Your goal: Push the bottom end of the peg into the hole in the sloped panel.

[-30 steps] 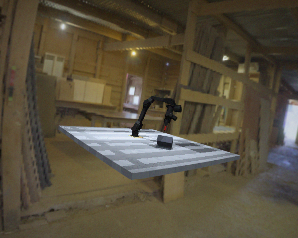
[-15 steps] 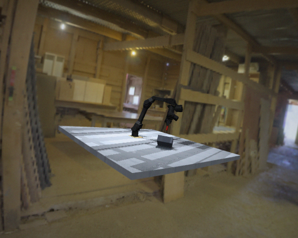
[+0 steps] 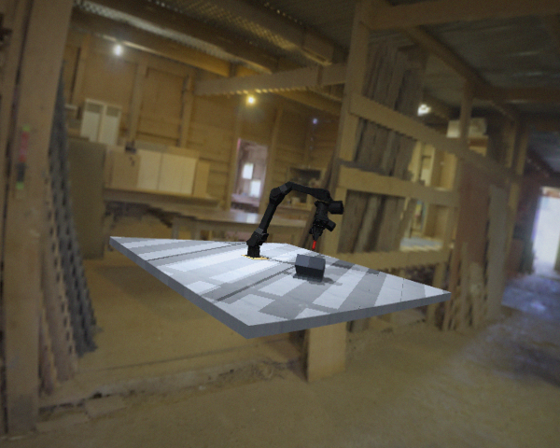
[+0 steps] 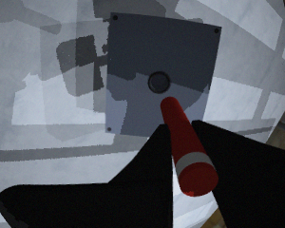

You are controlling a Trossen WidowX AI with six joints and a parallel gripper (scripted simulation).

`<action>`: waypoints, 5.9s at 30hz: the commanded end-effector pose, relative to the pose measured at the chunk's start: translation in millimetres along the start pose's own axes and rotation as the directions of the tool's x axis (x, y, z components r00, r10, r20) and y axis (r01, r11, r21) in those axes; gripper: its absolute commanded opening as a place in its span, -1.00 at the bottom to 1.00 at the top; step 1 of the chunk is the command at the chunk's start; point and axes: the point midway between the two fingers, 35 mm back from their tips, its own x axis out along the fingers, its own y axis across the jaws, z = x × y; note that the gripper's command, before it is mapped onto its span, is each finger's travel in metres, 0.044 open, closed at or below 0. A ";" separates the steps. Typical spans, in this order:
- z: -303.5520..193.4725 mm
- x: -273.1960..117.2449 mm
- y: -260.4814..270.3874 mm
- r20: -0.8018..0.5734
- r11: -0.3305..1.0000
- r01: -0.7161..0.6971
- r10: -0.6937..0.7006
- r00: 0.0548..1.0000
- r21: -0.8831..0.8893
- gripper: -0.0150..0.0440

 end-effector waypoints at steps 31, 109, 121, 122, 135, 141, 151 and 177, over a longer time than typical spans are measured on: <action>4.4 35.1 3.4 0.003 1.000 0.019 -0.019 1.000 -0.018 -0.49; 4.3 74.4 2.9 0.004 1.000 0.022 -0.022 1.000 -0.013 -0.49; 4.3 80.9 3.0 0.004 1.000 0.022 -0.022 1.000 -0.013 -0.49; 4.3 81.3 3.0 0.004 1.000 0.022 -0.022 1.000 -0.013 -0.49; 3.9 82.6 2.9 0.001 1.000 0.023 -0.023 1.000 -0.010 -0.49; 3.9 82.6 2.9 0.001 1.000 0.023 -0.023 1.000 -0.010 -0.31; 3.9 82.6 2.9 0.001 1.000 0.023 -0.023 1.000 -0.010 0.58; 8.1 44.1 2.9 0.003 1.000 0.020 -0.020 1.000 -0.013 1.00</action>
